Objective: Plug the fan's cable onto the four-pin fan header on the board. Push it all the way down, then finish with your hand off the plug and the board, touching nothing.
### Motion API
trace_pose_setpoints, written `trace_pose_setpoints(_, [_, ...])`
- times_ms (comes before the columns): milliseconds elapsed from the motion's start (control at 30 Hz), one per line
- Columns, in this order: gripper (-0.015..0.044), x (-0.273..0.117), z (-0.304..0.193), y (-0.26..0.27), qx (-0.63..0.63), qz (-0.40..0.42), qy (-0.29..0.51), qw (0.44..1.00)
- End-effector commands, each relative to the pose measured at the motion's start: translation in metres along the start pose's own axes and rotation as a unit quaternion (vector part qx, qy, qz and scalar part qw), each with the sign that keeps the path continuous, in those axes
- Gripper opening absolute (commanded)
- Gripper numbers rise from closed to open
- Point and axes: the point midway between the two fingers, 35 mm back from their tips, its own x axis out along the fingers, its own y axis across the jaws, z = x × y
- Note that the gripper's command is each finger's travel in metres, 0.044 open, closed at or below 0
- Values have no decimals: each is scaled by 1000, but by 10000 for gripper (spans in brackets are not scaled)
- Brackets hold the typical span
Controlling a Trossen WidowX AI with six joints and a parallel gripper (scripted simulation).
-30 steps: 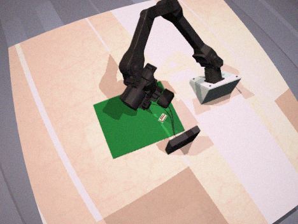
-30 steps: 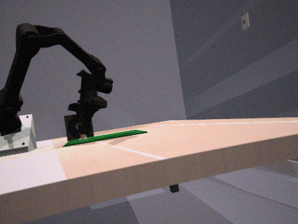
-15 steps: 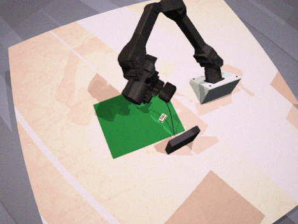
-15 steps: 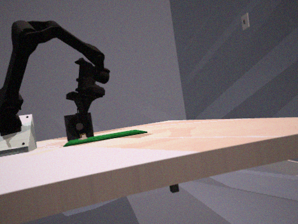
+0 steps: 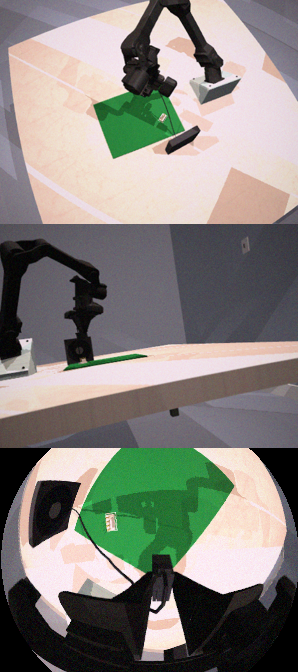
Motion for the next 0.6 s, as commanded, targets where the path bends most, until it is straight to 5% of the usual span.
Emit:
trace_pose_setpoints(0, [0,-2,-2,-9,0,-5,-54,999])
trace_pose_setpoints(567, [0,8,-5,-7,2,35,-86,996])
